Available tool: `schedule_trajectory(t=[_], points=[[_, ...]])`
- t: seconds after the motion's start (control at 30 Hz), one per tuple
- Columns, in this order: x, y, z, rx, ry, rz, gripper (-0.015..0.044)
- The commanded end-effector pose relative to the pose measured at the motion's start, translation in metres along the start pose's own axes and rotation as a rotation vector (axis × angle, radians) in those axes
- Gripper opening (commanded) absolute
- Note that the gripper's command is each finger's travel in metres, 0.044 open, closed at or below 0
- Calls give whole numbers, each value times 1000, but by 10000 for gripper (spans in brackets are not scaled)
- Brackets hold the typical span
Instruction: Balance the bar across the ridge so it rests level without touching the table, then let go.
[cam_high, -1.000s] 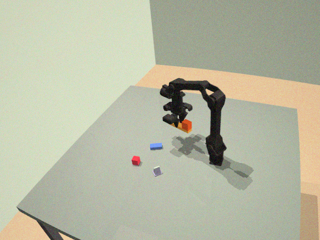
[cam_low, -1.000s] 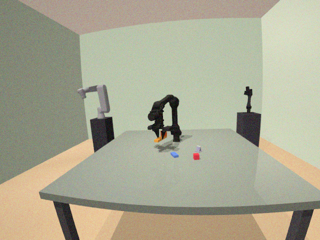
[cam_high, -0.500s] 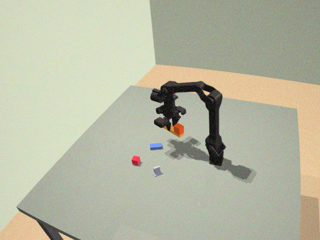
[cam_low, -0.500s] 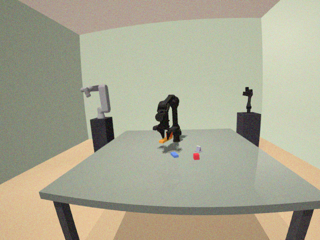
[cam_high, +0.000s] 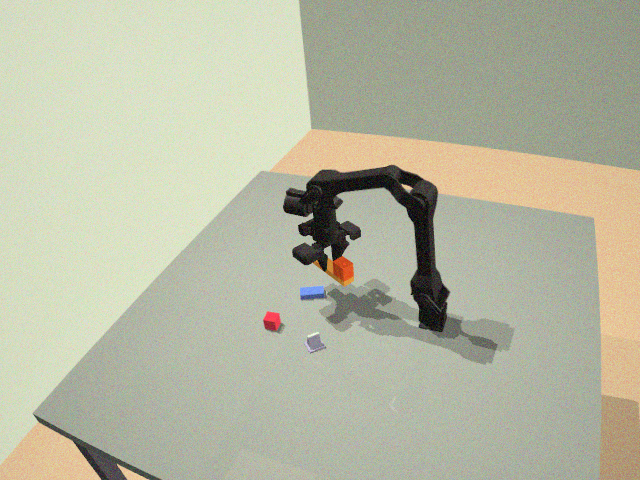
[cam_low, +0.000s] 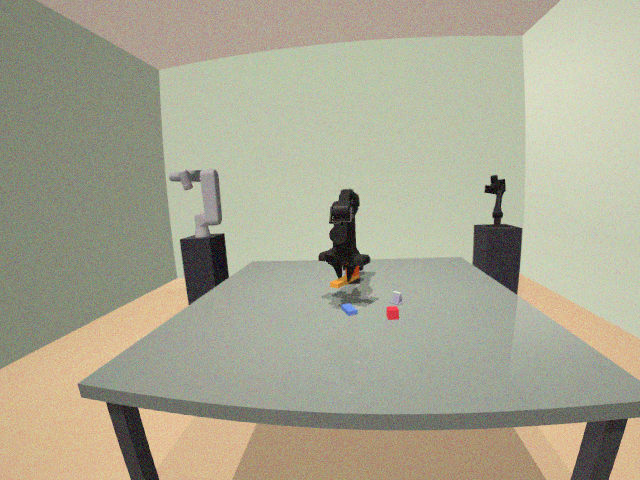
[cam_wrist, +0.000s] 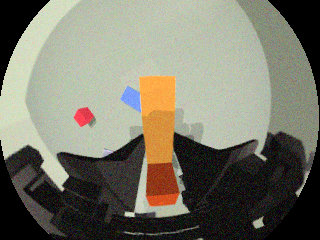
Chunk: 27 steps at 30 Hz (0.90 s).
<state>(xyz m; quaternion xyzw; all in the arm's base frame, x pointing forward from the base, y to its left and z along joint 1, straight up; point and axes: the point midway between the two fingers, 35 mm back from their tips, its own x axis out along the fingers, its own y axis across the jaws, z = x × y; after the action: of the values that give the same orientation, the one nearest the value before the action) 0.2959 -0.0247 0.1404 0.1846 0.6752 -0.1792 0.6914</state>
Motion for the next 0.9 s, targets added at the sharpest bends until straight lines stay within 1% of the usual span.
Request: schedule_trajectory(t=[0.0,0.87], points=[[-3,15,-2,23,-9,2,0],[-3,101,-46,149,-3,12,0]])
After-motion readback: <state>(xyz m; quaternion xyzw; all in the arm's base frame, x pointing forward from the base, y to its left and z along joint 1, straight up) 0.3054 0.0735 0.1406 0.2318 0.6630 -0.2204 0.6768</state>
